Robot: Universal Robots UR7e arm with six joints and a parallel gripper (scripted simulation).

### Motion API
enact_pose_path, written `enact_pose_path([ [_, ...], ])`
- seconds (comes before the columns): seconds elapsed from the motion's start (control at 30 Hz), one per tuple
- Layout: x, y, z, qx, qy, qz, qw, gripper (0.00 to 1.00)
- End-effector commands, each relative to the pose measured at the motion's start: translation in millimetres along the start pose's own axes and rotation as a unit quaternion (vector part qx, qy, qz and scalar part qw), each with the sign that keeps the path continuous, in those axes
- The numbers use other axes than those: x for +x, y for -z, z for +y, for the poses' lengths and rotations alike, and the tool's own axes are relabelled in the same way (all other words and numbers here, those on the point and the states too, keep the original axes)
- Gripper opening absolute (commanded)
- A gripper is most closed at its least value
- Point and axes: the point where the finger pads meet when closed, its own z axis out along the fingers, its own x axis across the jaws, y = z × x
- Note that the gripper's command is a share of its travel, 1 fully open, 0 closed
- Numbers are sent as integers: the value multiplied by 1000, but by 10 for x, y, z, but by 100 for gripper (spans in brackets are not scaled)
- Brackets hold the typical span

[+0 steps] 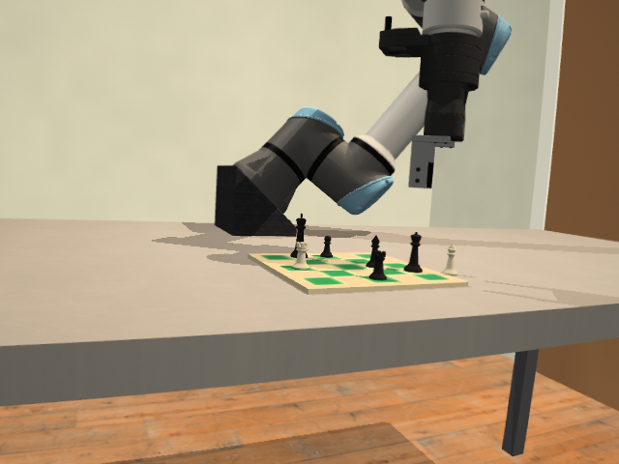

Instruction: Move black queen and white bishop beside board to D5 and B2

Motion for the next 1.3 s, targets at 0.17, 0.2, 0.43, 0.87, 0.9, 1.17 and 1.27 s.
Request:
enact_pose_path([
  [0.17, -3, 5, 1, 0, 0, 0, 1000, 100],
  [0.2, -3, 5, 1, 0, 0, 0, 1000, 100],
  [0.43, -3, 5, 1, 0, 1, 0, 1000, 100],
  [0.87, -5, 3, 1, 0, 27, -1, 1000, 100],
  [0.9, -5, 2, 1, 0, 33, -1, 999, 100],
  [1.17, -9, -4, 6, 0, 97, -1, 995, 100],
  [1.27, -11, -7, 9, 0, 131, -1, 991, 100],
])
